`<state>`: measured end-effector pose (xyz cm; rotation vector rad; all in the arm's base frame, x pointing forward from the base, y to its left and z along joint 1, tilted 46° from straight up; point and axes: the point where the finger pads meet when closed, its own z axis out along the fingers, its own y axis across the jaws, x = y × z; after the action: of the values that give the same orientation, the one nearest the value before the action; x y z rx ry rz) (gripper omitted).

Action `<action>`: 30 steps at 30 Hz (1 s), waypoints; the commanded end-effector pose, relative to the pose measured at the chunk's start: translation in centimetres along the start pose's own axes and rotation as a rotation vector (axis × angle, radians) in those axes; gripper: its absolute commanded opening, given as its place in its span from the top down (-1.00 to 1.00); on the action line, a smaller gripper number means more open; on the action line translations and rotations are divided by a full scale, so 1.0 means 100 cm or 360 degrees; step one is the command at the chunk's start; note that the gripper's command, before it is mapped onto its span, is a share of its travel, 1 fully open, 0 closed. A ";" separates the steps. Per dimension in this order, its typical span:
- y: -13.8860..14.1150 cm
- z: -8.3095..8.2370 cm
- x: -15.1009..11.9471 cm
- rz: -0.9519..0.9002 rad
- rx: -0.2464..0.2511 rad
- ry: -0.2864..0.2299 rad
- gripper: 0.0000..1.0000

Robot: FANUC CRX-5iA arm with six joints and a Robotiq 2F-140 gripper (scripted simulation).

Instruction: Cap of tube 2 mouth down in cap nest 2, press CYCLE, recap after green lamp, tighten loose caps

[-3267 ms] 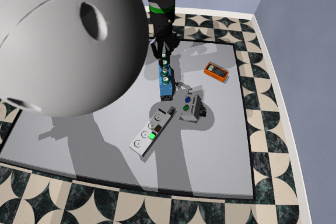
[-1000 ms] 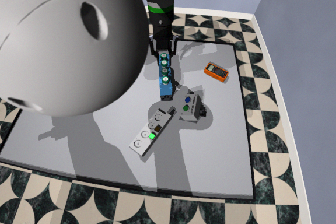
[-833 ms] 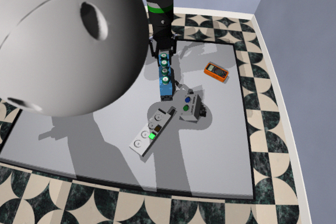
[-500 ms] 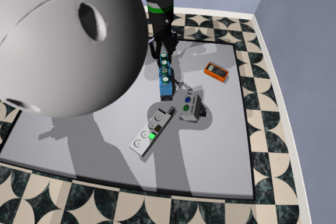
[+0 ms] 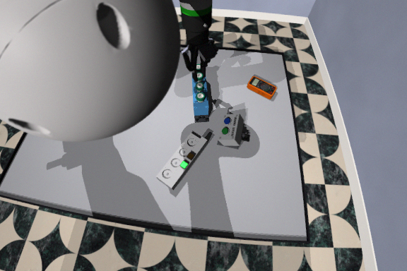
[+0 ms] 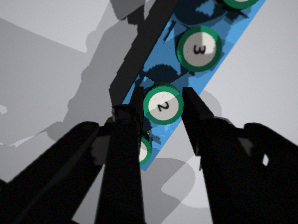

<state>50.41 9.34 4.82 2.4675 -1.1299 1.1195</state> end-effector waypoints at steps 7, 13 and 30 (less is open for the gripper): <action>-0.001 0.000 0.000 0.0238 0.0002 0.0000 0.41; -0.001 -0.001 0.000 0.0557 0.0002 -0.0001 0.41; -0.001 -0.001 0.000 0.1666 0.0002 -0.0001 0.41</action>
<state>50.44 9.37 4.87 1.9369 -2.3368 1.2152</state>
